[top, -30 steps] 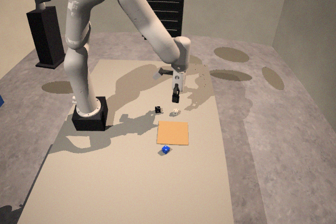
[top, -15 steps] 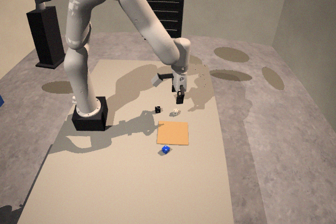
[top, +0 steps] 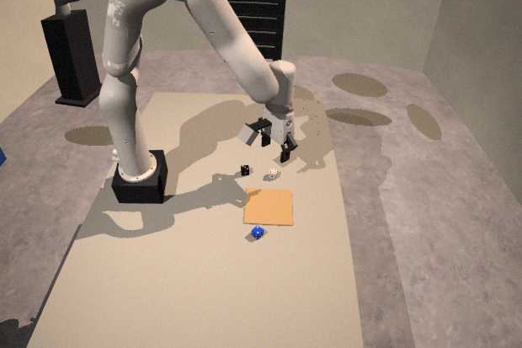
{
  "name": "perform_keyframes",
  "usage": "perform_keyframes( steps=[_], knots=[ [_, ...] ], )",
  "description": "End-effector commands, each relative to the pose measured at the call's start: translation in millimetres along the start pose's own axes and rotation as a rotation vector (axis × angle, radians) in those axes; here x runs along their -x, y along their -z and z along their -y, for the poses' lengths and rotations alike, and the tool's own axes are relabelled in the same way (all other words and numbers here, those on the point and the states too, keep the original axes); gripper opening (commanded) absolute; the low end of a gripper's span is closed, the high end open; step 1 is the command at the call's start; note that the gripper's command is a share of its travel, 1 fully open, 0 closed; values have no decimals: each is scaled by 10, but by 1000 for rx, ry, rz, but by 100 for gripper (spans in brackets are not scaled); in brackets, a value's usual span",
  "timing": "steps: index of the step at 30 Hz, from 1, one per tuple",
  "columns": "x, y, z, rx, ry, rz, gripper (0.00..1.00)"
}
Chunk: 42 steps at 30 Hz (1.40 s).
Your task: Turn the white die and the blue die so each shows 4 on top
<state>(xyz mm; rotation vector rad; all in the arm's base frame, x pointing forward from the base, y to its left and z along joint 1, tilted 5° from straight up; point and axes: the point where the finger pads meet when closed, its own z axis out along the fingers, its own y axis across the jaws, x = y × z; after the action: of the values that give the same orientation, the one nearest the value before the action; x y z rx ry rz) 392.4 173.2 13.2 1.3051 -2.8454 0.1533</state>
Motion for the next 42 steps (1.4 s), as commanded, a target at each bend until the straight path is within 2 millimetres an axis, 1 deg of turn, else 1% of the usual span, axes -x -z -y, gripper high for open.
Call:
perform_keyframes(
  steps=[1, 2, 4, 5, 7, 8, 10, 12, 18, 25, 26, 42],
  knots=[
    [8, -7, 9, 16, 173, 8, 100],
    [8, -7, 9, 16, 176, 8, 100],
    [5, -18, 11, 16, 265, 9, 100],
    [5, -19, 11, 16, 273, 9, 100],
    [2, -28, 12, 16, 355, 9, 100],
    [2, -29, 12, 16, 356, 9, 100],
    [0, -37, 13, 16, 425, 10, 100],
    [0, -37, 13, 16, 425, 10, 100],
    [-4, -51, 15, 16, 546, 11, 100],
    [-5, -54, 15, 16, 573, 11, 100],
    [-5, -54, 15, 16, 573, 11, 42],
    [-5, -54, 15, 16, 573, 11, 42]
  ],
)
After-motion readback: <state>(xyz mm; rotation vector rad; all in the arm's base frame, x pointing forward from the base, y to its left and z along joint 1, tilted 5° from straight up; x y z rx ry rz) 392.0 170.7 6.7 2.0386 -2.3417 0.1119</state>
